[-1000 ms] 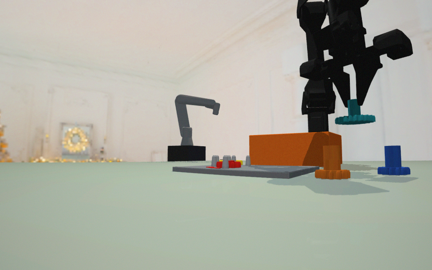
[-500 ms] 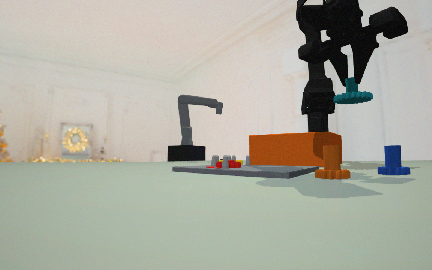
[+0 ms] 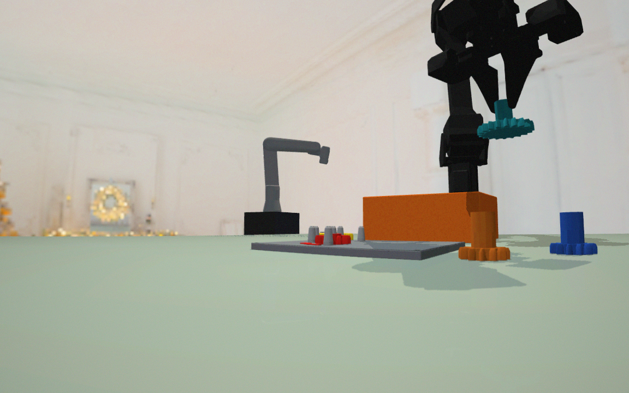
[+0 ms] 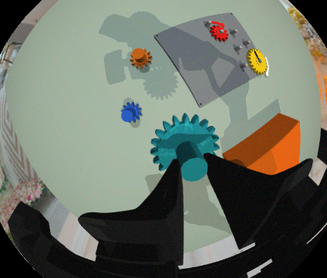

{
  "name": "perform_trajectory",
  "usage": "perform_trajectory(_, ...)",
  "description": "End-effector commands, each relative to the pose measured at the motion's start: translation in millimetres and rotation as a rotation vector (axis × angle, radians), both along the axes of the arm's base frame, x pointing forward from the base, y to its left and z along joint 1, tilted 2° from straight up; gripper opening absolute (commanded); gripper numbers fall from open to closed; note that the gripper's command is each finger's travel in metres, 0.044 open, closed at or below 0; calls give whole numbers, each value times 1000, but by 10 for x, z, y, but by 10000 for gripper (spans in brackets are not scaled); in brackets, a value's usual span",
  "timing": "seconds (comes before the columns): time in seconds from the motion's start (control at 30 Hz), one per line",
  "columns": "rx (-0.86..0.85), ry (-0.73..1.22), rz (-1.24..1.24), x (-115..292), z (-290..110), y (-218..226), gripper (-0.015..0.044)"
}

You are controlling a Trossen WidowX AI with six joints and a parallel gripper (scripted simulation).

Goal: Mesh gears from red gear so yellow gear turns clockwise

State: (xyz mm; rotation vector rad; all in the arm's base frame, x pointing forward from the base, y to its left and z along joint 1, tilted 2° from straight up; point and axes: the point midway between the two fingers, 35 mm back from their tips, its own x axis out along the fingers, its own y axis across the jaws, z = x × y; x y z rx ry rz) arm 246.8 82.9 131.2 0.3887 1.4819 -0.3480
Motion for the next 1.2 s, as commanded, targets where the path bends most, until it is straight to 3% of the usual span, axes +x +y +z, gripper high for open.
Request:
perform_trajectory(0.0,2,5,2,41,-29,-54,0)
perform_trajectory(1.17,1,17,-10,351,-294,-697,0)
